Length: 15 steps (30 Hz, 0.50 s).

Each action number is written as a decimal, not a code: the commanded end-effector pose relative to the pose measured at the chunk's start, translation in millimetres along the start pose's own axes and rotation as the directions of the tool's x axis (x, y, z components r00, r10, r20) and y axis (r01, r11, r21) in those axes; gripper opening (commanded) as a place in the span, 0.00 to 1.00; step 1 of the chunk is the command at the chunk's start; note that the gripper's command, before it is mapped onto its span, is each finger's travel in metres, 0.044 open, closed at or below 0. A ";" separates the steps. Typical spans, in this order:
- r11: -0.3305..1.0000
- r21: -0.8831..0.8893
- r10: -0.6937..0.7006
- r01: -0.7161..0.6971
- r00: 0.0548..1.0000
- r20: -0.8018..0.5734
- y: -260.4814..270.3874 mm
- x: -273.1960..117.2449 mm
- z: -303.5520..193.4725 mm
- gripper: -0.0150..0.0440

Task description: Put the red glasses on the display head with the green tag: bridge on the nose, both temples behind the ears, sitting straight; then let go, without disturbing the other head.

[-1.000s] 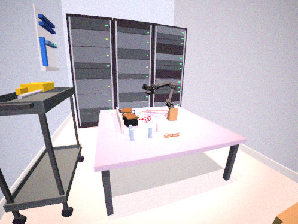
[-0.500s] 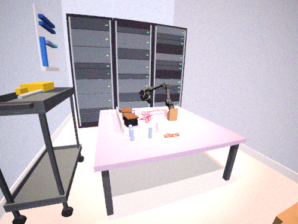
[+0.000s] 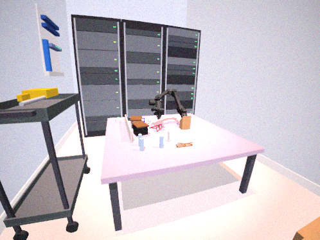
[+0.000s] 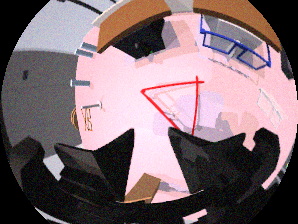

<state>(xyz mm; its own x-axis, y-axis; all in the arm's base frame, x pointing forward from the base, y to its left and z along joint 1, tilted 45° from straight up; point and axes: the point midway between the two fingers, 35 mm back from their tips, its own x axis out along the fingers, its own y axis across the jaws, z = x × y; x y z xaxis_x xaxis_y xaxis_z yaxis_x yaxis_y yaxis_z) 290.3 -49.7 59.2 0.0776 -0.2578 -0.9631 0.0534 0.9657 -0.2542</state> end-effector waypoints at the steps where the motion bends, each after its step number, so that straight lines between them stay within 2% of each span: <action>1: 0.586 -0.772 -0.497 0.245 0.862 -0.103 -22.2 25.1 -22.6 0.59; 15: 0.586 -0.772 -0.497 0.245 0.862 -0.103 -23.8 24.3 -21.3 0.59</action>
<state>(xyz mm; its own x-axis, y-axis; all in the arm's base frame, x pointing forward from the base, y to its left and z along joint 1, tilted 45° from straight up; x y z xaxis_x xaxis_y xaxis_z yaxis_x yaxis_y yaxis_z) 271.7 -77.5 40.9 -0.0565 -0.6920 -0.7197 -0.7047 0.5383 -0.4622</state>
